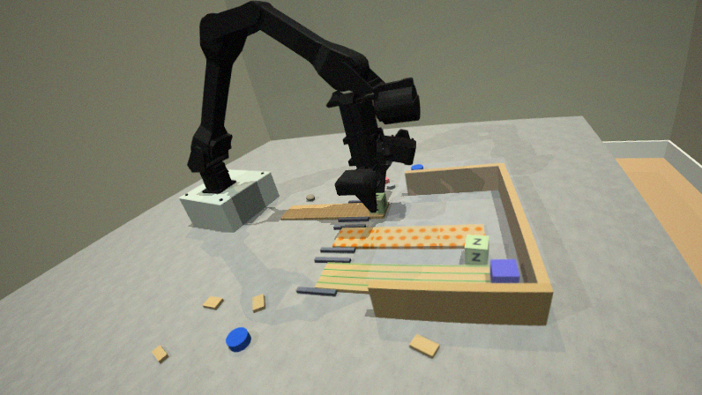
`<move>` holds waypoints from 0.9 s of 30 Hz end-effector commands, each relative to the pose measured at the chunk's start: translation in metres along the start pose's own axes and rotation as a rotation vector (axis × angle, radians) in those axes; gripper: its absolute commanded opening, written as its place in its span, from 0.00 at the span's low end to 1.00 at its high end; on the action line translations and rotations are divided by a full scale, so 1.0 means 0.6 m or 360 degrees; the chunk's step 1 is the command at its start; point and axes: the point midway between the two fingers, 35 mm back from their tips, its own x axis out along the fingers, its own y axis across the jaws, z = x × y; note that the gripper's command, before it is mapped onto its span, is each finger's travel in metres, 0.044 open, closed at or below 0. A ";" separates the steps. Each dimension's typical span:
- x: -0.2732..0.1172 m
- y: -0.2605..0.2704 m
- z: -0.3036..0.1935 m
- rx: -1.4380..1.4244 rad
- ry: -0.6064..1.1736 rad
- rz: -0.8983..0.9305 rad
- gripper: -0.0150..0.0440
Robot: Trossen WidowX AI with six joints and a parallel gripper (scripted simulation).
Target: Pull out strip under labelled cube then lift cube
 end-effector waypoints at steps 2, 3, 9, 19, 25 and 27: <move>0.011 0.000 -0.001 -0.0001 0.0002 -0.0001 0.68; 0.011 0.000 -0.001 -0.0001 0.0002 -0.0001 0.68; 0.007 0.000 -0.001 0.0000 0.0005 0.0000 0.49; 0.004 0.000 -0.005 0.0000 0.0005 0.0000 0.25; -0.023 -0.001 -0.038 -0.0001 0.0006 0.0000 0.25; -0.031 -0.001 -0.050 -0.0001 0.0007 0.0000 0.25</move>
